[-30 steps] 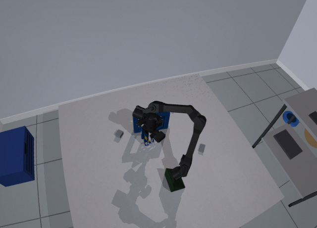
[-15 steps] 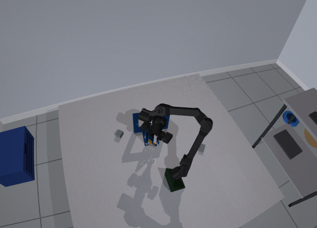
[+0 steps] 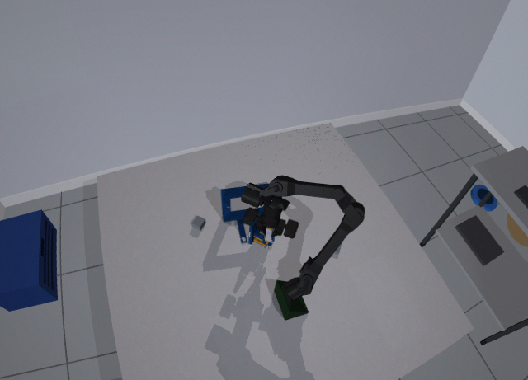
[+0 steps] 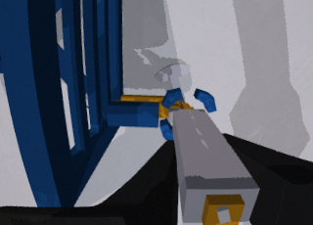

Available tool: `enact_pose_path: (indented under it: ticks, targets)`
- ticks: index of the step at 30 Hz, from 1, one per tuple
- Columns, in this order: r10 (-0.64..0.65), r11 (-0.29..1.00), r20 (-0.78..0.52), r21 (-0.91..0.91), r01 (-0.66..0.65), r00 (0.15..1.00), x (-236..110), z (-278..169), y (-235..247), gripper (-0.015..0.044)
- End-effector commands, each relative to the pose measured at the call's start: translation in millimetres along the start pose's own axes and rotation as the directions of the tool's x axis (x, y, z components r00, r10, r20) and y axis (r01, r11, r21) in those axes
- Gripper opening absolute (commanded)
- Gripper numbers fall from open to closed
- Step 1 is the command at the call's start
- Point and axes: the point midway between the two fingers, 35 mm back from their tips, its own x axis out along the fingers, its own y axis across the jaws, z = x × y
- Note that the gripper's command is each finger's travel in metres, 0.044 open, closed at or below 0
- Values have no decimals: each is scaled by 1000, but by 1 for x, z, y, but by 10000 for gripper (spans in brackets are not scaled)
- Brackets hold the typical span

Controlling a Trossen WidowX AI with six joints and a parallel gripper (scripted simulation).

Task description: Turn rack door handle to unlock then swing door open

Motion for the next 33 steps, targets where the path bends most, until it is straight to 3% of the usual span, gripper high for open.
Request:
enact_pose_path:
  ticks: [1, 33]
  targets:
    - [-2, 998, 5, -67, 2, 1000, 0, 3, -10, 9]
    - [-5, 851, 6, -525, 7, 1000, 0, 39, -82, 9]
